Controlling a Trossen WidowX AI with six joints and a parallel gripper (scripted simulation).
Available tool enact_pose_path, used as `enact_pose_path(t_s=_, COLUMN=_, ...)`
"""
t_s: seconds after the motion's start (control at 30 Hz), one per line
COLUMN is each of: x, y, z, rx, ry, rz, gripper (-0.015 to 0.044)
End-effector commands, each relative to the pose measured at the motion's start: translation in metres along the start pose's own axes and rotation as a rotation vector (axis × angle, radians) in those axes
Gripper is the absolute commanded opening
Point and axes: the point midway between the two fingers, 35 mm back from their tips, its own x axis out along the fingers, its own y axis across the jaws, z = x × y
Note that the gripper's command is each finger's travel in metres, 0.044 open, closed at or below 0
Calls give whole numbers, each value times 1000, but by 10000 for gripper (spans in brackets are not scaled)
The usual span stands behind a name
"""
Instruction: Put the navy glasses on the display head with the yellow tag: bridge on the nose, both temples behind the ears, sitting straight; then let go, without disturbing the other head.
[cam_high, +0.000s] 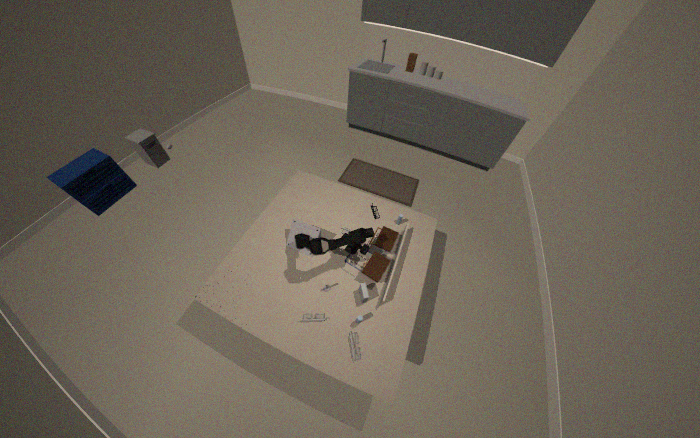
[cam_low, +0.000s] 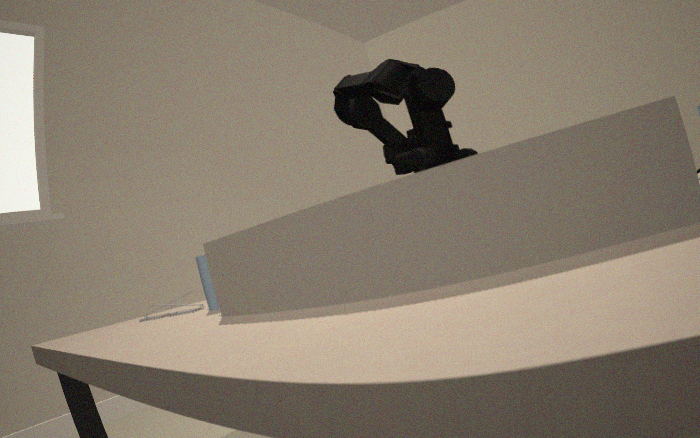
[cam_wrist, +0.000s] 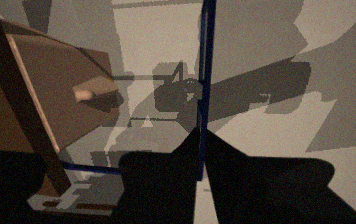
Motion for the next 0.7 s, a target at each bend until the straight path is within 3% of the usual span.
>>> enact_pose_path(t_s=0.0, x=0, y=7, z=0, rx=-7, ry=-4, rz=3, gripper=0)
enact_pose_path(t_s=0.67, x=-1, y=36, z=0, rx=-5, ry=-5, rz=4, gripper=0)
